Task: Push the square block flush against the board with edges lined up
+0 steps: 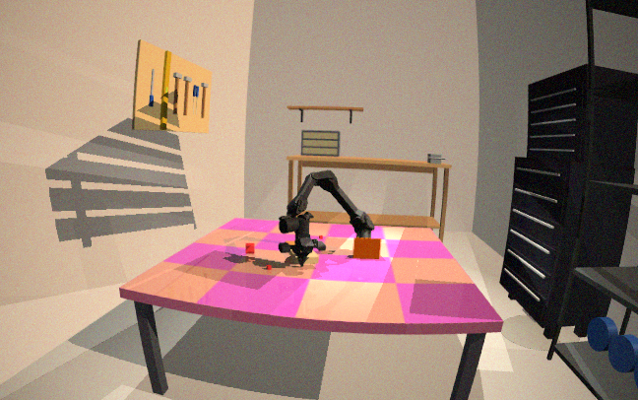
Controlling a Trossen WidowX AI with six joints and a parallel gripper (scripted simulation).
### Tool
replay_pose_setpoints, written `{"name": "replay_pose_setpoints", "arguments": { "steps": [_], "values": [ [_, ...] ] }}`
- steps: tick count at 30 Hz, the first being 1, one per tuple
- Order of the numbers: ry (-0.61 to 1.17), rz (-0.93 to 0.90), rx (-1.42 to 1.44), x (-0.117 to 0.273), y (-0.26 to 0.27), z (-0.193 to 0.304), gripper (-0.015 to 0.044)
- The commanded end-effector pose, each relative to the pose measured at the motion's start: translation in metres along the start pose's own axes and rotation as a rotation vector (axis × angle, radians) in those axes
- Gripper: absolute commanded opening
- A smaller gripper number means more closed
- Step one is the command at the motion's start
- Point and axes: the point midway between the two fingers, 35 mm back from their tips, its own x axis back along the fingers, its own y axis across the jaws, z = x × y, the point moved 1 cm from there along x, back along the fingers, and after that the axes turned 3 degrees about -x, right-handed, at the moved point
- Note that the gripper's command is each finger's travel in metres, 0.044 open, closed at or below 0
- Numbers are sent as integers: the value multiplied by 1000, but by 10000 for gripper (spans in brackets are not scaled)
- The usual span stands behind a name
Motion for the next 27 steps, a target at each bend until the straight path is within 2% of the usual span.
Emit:
{"name": "replay_pose_setpoints", "arguments": {
  "steps": [1,10,13,15,20,27],
  "values": [
    [-7,4,-7,2,-1,-7,0],
    [0,0,0,3,1,-15,0],
    [-6,3,-5,44,1,-15,0],
    [-8,4,-7,57,2,-15,0],
    [-9,19,-2,58,1,-14,0],
    [-6,1,-25,56,36,13,0]
  ]
}}
